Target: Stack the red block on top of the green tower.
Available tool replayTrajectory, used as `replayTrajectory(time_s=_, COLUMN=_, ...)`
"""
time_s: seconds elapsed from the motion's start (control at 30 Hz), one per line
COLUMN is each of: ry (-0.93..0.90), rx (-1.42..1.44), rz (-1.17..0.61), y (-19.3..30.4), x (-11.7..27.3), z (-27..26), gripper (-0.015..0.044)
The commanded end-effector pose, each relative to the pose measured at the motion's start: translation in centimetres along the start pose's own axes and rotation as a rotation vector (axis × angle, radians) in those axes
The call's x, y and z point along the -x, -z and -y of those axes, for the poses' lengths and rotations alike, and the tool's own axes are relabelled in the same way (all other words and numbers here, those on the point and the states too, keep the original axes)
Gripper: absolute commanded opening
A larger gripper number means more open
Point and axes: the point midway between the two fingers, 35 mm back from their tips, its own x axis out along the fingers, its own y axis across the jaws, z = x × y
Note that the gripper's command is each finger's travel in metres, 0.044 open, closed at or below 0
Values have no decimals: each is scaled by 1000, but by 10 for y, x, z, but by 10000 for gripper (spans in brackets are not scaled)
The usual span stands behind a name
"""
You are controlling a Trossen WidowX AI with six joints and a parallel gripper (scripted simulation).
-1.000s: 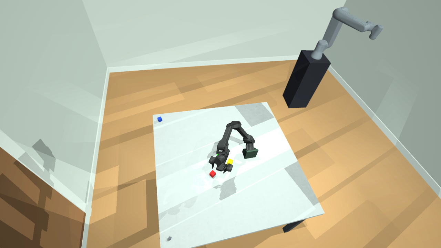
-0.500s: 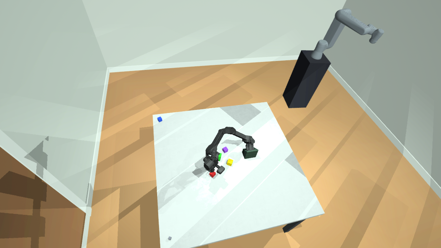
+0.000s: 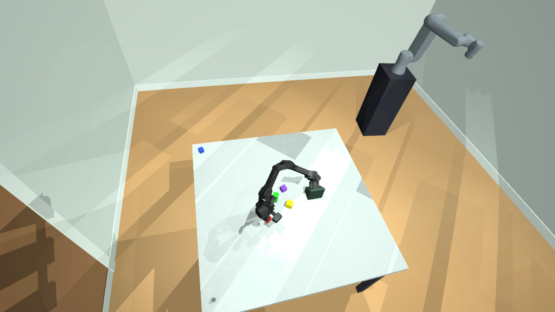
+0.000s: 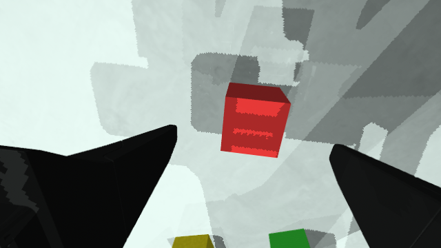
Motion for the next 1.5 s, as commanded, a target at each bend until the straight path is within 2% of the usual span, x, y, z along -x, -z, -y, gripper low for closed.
replayTrajectory(time_s=0.0, ry=7, rx=4, rz=12, y=-1, x=-1, z=0, gripper=440)
replayTrajectory(time_s=0.93, ry=9, rx=4, rz=10, y=-1, x=-45, z=0, gripper=440)
replayTrajectory(time_s=1.47, ry=10, rx=4, rz=10, y=-1, x=-46, z=0, gripper=440)
